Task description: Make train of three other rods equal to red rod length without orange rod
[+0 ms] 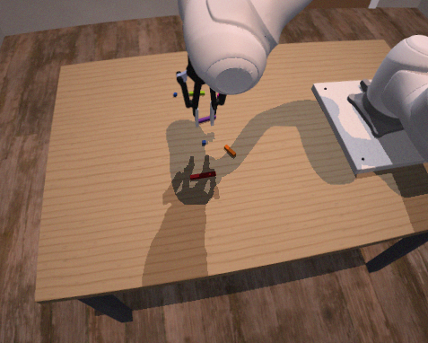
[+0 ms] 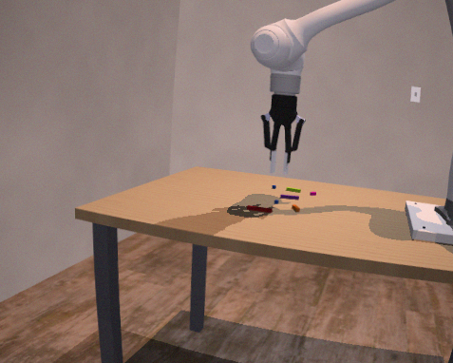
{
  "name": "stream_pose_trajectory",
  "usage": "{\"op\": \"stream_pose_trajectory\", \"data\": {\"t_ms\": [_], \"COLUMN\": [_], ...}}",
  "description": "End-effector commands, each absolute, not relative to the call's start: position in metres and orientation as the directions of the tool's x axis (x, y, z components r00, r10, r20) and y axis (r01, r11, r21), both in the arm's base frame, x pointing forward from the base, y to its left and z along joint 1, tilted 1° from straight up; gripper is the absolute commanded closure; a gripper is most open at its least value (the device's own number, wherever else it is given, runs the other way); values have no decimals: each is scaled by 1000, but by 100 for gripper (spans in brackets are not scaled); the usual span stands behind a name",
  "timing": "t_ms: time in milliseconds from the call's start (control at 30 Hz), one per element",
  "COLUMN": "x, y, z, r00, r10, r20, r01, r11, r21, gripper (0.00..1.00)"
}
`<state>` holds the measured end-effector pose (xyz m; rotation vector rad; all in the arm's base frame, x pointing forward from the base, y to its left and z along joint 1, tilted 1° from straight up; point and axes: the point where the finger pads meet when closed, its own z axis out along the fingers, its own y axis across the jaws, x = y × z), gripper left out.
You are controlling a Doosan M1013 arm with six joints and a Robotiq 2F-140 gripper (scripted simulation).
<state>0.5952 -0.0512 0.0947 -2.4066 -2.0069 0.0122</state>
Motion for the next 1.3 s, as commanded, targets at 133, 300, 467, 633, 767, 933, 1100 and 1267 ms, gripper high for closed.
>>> {"op": "stream_pose_trajectory", "data": {"t_ms": [133, 300, 467, 633, 767, 933, 1100, 1267], "x": [595, 595, 595, 595, 597, 605, 612, 616], "y": [-51, -51, -51, -52, -55, -78, -99, -112], "z": [95, 95, 95, 95, 95, 93, 91, 90], "r00": [180, 180, 180, 184, 214, 428, 603, 697], "r10": [984, 984, 984, 983, 977, 904, 797, 717], "r20": [-1, -1, -1, -1, -1, -3, -6, -7], "r01": [984, 984, 984, 983, 977, 904, 797, 717], "r11": [-180, -180, -180, -184, -214, -428, -603, -697], "r21": [-11, -11, -11, -11, -11, -10, -9, -9], "gripper": [0, 0, 0, 0, 0, 0, 0, 0]}}
